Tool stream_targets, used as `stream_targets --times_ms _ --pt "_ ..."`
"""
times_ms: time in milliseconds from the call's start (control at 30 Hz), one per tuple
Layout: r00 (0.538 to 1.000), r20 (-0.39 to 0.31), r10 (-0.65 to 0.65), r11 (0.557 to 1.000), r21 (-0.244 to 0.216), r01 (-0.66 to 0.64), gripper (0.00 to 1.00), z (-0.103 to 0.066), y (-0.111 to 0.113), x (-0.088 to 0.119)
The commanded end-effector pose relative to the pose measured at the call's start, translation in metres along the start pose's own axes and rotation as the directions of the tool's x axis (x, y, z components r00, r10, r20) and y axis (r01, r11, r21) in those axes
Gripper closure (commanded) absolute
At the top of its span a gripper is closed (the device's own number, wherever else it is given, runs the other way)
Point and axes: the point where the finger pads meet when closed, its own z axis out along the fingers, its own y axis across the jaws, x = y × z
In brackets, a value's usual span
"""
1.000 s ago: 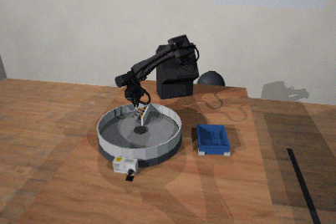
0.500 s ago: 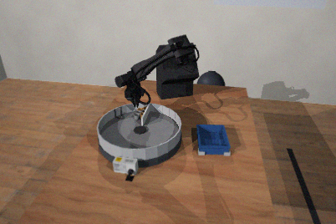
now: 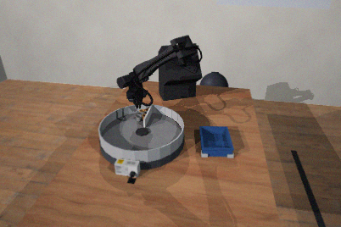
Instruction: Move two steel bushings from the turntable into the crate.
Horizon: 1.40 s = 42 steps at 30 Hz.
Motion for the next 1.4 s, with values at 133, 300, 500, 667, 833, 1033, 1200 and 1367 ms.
stream_targets --times_ms 133,300,500,667,833,1033,1200,1367 --pt "0.999 0.039 -0.015 0.999 0.029 0.014 0.87 -0.018 -0.010 -0.015" --pt "0.999 0.039 -0.015 0.999 0.029 0.014 0.87 -0.018 -0.010 -0.015" --pt "0.999 0.040 -0.015 0.999 0.029 0.014 0.87 -0.018 -0.010 -0.015" --pt "0.999 0.040 -0.015 0.999 0.029 0.014 0.87 -0.018 -0.010 -0.015" --pt "0.999 0.040 -0.015 0.999 0.029 0.014 0.87 -0.018 -0.010 -0.015" --pt "0.999 0.040 -0.015 0.999 0.029 0.014 0.87 -0.018 -0.010 -0.015" --pt "0.999 0.043 -0.014 0.999 0.031 0.013 0.87 -0.015 -0.013 -0.015" --pt "0.999 0.034 0.000 0.999 0.034 -0.002 0.87 -0.006 -0.018 -0.012"
